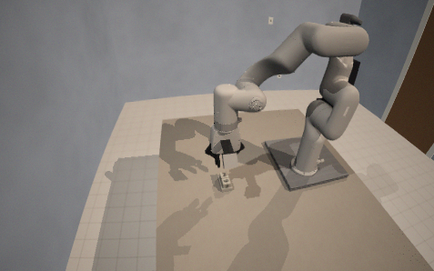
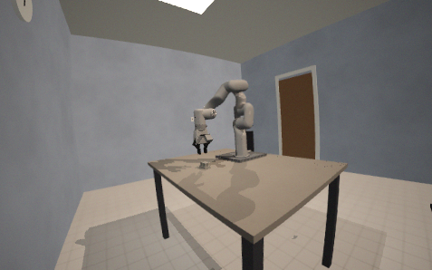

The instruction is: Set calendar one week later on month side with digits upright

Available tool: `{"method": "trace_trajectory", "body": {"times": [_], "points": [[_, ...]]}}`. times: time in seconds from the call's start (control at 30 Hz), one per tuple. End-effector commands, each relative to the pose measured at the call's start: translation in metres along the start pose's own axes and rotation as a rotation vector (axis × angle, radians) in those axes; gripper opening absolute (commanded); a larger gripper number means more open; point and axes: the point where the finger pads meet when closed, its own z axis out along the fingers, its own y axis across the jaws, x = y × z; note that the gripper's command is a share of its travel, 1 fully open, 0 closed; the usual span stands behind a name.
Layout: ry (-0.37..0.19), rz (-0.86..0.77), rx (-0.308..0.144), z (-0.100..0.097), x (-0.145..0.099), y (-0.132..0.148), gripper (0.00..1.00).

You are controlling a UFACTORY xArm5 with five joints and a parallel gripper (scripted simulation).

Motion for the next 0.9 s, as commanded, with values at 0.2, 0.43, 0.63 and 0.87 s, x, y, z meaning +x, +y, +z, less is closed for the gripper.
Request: {"method": "trace_trajectory", "body": {"times": [0.2, 0.43, 0.63, 0.87], "points": [[0.000, 0.000, -0.003, 0.006, 0.000, 0.001, 0.47], [0.000, 0.000, -0.003, 0.016, 0.000, 0.001, 0.47], [0.000, 0.000, -0.003, 0.023, 0.000, 0.001, 0.47], [0.000, 0.000, -0.003, 0.033, 0.001, 0.001, 0.47]]}}
